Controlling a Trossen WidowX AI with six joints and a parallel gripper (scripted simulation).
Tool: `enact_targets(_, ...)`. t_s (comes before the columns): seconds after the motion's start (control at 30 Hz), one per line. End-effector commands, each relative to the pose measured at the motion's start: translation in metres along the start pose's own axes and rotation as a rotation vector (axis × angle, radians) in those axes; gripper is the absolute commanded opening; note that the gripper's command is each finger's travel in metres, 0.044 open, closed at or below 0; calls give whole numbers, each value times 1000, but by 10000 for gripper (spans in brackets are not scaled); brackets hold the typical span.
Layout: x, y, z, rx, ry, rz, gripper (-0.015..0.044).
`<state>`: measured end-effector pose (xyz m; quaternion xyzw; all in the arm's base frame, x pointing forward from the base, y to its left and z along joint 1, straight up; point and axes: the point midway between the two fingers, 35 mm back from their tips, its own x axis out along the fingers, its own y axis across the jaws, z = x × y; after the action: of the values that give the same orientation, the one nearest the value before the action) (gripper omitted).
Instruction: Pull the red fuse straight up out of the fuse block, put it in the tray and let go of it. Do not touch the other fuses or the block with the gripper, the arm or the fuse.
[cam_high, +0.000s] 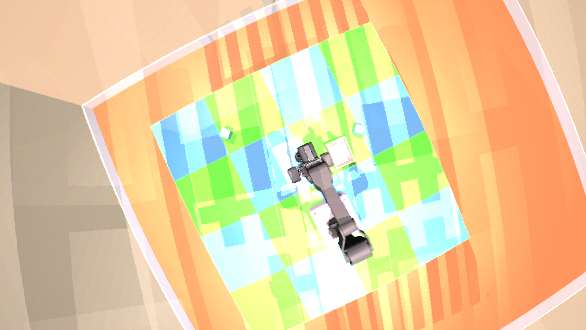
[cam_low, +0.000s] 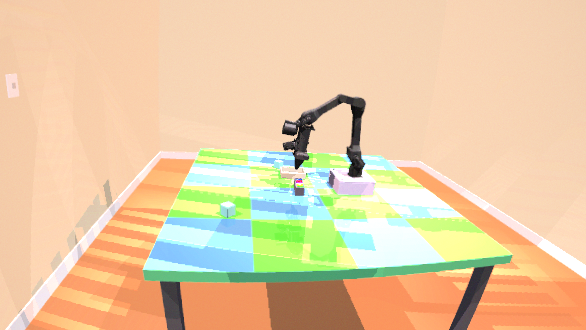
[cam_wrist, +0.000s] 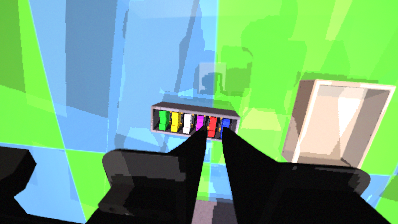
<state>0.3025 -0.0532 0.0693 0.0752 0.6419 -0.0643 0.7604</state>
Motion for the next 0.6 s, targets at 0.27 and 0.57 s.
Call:
enact_targets(0.27,24,1,-22,55,136,-36,68)
enact_targets(0.57,32,1,-22,55,136,-36,68)
